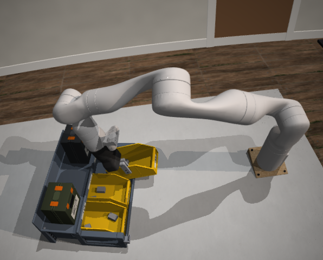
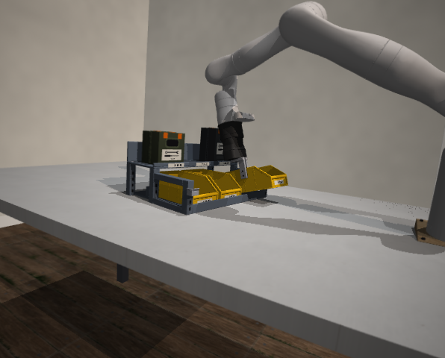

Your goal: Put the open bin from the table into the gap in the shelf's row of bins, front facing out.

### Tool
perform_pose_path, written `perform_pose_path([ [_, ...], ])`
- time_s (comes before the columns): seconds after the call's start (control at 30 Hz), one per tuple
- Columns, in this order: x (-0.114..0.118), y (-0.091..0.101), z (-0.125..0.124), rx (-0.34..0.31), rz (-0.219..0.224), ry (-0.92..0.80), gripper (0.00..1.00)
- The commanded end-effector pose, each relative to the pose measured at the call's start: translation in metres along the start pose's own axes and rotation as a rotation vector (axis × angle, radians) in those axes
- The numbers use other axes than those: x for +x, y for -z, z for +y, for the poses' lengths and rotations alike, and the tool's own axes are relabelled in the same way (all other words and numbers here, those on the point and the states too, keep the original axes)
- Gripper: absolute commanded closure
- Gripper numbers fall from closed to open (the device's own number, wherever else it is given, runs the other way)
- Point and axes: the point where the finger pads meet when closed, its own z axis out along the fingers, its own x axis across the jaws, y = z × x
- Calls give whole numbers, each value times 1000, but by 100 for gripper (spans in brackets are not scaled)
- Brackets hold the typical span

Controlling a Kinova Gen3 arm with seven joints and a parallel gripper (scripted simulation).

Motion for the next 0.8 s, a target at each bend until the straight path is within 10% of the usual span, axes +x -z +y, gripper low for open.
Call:
perform_pose_path([
  [0.0,0,2,0,-3,0,0,100],
  [0.77,0,2,3,-15,0,0,100],
])
